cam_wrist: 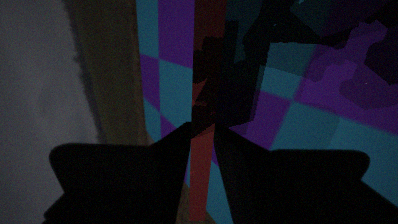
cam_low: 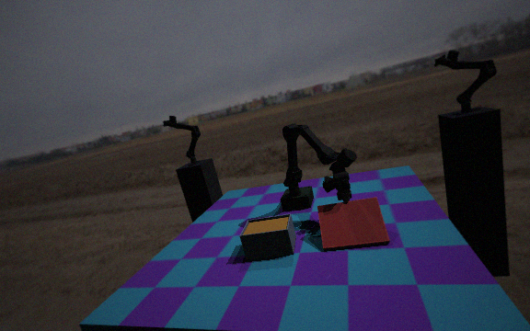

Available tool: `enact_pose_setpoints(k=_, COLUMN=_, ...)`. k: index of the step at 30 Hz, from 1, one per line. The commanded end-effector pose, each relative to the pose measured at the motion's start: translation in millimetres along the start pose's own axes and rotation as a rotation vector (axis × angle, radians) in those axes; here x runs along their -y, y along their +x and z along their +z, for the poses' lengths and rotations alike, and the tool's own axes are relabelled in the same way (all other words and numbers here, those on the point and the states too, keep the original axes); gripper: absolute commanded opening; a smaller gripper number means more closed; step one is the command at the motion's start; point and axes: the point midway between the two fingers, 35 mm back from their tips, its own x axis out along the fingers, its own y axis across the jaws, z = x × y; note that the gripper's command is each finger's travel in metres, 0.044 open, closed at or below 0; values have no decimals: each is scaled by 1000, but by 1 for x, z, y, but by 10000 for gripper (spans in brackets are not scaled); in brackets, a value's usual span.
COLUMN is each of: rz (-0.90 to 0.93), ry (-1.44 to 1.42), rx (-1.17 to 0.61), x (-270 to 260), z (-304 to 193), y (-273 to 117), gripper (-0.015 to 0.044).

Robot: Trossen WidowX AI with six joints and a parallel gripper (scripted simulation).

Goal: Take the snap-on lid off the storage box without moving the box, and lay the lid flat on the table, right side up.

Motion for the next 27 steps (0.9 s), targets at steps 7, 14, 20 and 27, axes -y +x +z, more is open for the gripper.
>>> enact_pose_setpoints(k=7, rz=-18, ry=-10, rx=14, x=14, z=4, y=9, gripper=0)
enact_pose_setpoints(k=14, rz=-18, ry=-10, rx=14, x=19, z=5, y=13, gripper=0)
enact_pose_setpoints(k=20, rz=-18, ry=-10, rx=14, x=22, z=5, y=16, gripper=0)
enact_pose_setpoints(k=27, rz=-18, ry=-10, rx=14, x=27, z=5, y=19, gripper=0)
